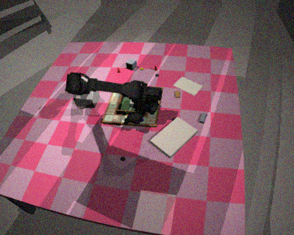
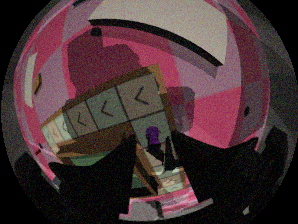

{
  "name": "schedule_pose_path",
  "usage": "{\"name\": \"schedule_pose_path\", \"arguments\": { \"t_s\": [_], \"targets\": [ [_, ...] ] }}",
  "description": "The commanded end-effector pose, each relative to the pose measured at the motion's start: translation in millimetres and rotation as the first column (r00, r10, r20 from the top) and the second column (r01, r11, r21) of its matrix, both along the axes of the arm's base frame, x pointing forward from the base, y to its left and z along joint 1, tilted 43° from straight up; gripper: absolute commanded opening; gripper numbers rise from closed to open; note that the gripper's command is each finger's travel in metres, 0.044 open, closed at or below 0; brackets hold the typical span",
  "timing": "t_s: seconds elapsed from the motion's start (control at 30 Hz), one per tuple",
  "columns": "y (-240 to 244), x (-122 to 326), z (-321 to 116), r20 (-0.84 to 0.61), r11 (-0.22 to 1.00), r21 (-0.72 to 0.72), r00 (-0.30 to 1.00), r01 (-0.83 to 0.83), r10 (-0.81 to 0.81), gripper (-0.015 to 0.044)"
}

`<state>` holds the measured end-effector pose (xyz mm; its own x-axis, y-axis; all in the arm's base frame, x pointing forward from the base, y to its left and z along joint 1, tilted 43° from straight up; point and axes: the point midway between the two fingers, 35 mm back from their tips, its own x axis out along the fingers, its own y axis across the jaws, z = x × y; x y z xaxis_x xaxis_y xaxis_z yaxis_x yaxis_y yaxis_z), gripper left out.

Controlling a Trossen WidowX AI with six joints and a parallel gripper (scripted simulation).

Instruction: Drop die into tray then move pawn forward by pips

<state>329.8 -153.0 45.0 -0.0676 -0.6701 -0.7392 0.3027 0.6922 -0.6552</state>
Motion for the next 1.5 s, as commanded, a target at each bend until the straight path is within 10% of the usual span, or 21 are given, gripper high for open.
{"name": "schedule_pose_path", "arguments": {
  "t_s": [0.0, 0.4, 1.47],
  "targets": [
    [-3, -3, -5, -0.012, 1.000, -0.003, 1.000, -0.005, 0.005, 0.0200],
    [-3, -3, -5, -0.012, 1.000, -0.003, 1.000, -0.005, 0.005, 0.0003],
    [68, 20, 77, -0.012, 1.000, 0.003, 1.000, -0.005, 0.005, 0.0000]
  ]
}}
